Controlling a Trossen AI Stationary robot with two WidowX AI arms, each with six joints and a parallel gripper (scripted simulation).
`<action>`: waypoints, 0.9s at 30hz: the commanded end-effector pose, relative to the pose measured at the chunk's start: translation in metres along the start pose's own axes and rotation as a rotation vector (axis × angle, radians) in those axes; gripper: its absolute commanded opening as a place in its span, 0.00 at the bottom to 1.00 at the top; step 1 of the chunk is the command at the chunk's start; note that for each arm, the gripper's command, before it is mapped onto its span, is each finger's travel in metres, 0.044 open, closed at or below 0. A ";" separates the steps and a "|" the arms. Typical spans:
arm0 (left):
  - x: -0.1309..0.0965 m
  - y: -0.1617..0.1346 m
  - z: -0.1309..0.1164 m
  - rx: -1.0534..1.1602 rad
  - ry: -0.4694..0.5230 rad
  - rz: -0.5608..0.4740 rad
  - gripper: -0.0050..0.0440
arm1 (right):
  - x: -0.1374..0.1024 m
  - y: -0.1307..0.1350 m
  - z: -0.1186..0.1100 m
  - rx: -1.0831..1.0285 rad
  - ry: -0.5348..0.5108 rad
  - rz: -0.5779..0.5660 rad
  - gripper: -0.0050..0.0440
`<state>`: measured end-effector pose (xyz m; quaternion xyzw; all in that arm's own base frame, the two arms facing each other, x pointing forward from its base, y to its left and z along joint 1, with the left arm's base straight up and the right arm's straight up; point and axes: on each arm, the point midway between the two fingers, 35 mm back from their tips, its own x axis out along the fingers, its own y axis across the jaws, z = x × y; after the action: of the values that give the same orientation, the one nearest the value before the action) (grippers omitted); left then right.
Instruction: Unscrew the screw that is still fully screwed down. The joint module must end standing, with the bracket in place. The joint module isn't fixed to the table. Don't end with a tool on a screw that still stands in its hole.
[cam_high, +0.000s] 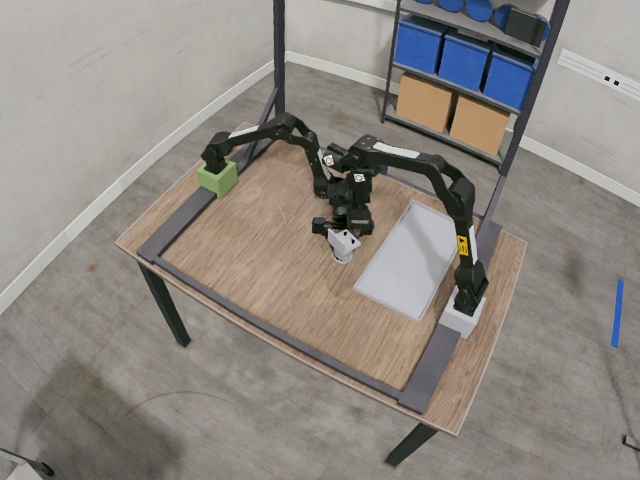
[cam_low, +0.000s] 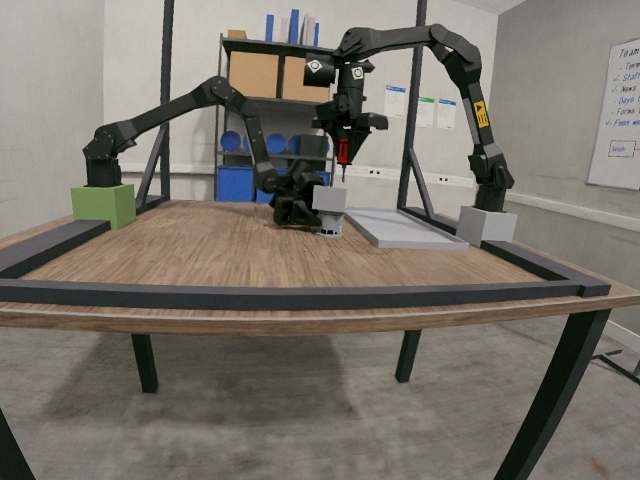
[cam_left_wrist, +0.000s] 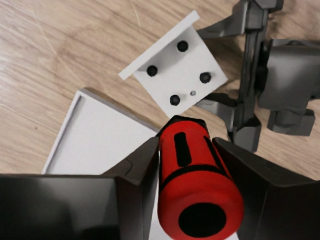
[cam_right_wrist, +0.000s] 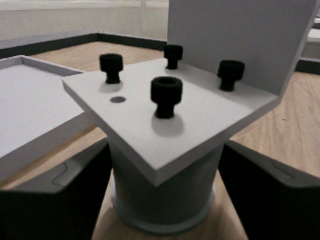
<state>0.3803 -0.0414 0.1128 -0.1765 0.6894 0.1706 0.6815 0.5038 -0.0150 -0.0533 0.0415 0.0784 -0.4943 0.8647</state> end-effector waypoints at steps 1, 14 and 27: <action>-0.024 -0.003 0.003 0.002 -0.055 -0.037 0.37 | 0.002 0.005 0.015 0.035 -0.012 0.000 0.60; -0.028 -0.003 0.003 0.002 -0.055 -0.037 0.37 | 0.002 0.005 0.015 0.035 -0.012 0.000 0.60; -0.029 -0.002 0.001 0.002 -0.072 -0.047 0.37 | 0.002 0.005 0.015 0.035 -0.012 0.000 0.60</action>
<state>0.3806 -0.0414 0.1220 -0.1771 0.6877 0.1699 0.6832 0.5038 -0.0150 -0.0533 0.0415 0.0784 -0.4943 0.8647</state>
